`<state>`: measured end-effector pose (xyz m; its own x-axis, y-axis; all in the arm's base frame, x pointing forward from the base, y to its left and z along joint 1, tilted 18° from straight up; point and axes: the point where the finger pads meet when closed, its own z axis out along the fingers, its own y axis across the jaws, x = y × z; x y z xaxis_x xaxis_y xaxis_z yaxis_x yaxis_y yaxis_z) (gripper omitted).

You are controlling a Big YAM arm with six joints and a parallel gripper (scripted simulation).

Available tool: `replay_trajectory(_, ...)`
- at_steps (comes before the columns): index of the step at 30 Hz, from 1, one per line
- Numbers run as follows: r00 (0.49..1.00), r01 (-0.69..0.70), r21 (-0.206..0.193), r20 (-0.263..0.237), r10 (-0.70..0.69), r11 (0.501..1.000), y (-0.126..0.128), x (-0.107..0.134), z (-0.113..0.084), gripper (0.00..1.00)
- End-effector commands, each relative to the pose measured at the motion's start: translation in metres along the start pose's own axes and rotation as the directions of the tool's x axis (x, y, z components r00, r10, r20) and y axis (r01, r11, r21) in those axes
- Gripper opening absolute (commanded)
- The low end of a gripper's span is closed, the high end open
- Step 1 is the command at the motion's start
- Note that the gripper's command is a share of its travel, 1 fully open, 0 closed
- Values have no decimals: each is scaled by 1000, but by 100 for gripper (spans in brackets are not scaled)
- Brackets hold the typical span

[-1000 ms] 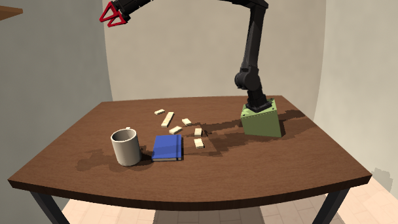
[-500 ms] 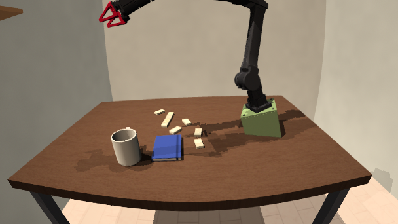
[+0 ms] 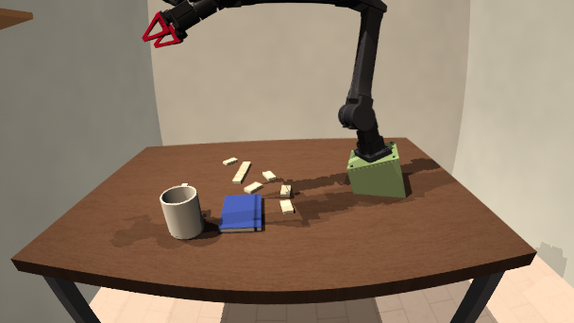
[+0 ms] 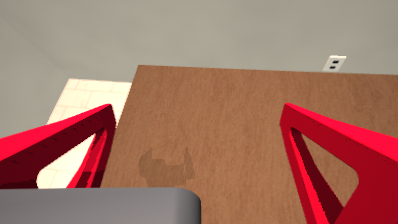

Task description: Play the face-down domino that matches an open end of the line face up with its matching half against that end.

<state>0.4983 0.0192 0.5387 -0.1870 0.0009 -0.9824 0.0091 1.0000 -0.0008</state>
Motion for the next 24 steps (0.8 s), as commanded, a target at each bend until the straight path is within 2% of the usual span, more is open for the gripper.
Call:
replay_trajectory(1,999,-7,-3,51,8,1000,0,-18,-8,100)
replay_trajectory(2,999,-7,-3,51,8,1000,0,-18,-8,100)
replay_trajectory(3,1000,-1,-1,17,1,1000,-1,-2,-15,100)
replay_trajectory(12,999,-8,-6,53,8,1000,-9,32,-118,100)
replay_trajectory(19,999,-8,-6,53,8,1000,-9,32,-119,100)
replay_trajectory(24,998,-6,-7,60,6,1000,-14,63,-171,100)
